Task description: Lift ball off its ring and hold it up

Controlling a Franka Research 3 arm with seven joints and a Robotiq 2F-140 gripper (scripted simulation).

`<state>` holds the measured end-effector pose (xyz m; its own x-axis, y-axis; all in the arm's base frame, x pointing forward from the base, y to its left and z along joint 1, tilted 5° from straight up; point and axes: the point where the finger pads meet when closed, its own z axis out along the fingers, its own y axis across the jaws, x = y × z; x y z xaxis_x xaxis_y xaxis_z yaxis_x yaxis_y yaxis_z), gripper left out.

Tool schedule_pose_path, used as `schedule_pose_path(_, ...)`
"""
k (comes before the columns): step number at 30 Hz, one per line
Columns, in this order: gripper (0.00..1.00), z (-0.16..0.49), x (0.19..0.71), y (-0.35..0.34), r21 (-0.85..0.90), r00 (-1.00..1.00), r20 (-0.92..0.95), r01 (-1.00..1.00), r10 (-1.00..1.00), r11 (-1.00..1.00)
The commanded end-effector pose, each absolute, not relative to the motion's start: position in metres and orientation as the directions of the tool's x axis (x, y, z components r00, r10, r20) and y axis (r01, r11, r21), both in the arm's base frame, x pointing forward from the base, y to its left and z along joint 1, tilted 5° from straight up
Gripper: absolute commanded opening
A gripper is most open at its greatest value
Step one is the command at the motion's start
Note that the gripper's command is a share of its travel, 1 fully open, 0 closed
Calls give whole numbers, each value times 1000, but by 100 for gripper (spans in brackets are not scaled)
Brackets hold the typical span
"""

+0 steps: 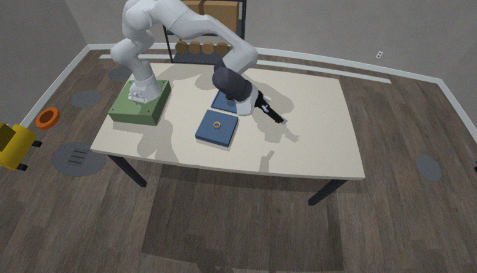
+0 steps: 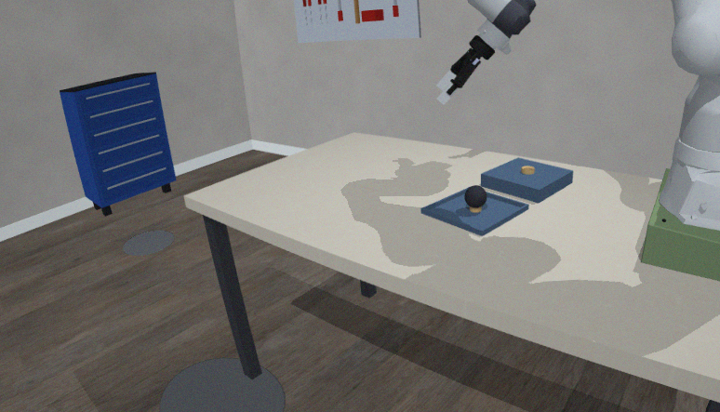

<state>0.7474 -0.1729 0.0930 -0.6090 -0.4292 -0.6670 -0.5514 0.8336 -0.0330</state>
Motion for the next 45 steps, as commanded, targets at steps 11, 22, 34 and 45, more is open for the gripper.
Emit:
schedule_pose_path(11,100,82,724,-119,-193,-391,-573,-790,-720,582)
schedule_pose_path(22,100,74,702,-80,-254,-205,-486,-897,-849,361)
schedule_pose_path(34,100,66,676,-44,-290,21,-390,-952,-921,101)
schedule_pose_path(45,100,59,649,-14,-300,242,-302,-942,-922,-149)
